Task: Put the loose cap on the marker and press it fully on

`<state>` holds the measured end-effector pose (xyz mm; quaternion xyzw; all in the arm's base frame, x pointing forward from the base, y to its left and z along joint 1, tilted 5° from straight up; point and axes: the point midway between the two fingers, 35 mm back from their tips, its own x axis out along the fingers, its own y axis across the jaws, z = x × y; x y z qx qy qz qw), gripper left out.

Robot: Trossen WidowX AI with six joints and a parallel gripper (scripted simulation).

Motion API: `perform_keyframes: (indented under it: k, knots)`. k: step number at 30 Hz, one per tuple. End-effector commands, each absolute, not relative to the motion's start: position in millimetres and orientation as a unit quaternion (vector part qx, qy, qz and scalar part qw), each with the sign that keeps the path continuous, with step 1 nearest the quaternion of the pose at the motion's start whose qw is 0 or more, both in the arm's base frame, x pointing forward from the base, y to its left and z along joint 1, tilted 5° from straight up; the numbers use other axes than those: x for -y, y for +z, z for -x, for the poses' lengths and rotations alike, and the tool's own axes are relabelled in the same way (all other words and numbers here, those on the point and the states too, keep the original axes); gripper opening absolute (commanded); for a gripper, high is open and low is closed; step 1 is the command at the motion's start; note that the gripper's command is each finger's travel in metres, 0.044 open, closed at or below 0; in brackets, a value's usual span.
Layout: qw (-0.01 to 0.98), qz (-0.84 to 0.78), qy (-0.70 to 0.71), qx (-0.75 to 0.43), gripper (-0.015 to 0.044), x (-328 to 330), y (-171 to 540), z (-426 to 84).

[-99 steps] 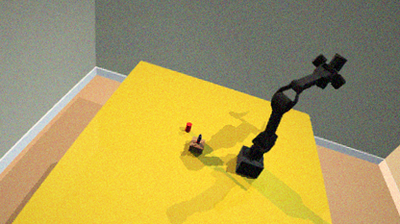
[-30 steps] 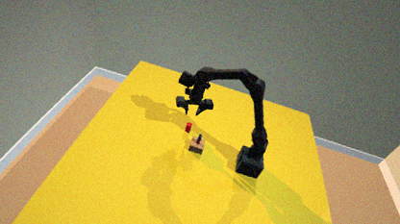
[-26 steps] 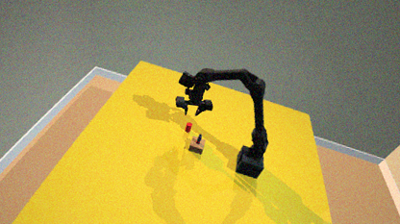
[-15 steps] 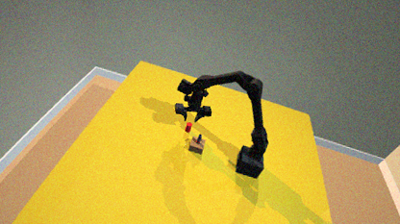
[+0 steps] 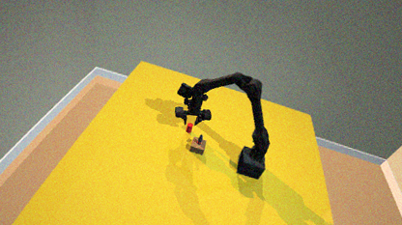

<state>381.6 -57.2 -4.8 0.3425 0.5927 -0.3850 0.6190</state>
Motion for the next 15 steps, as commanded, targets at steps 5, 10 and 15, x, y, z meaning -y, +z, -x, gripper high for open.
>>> perform_keyframes:
  k: [5, 10, 15]
  knots:
    - [0.618, -0.340, -0.387, -0.594, 0.0249, 59, -19, -380]
    - [0.618, -0.340, -0.387, -0.594, 0.0249, 59, -27, -379]
    - [0.618, -0.340, -0.387, -0.594, 0.0249, 60, -35, -379]
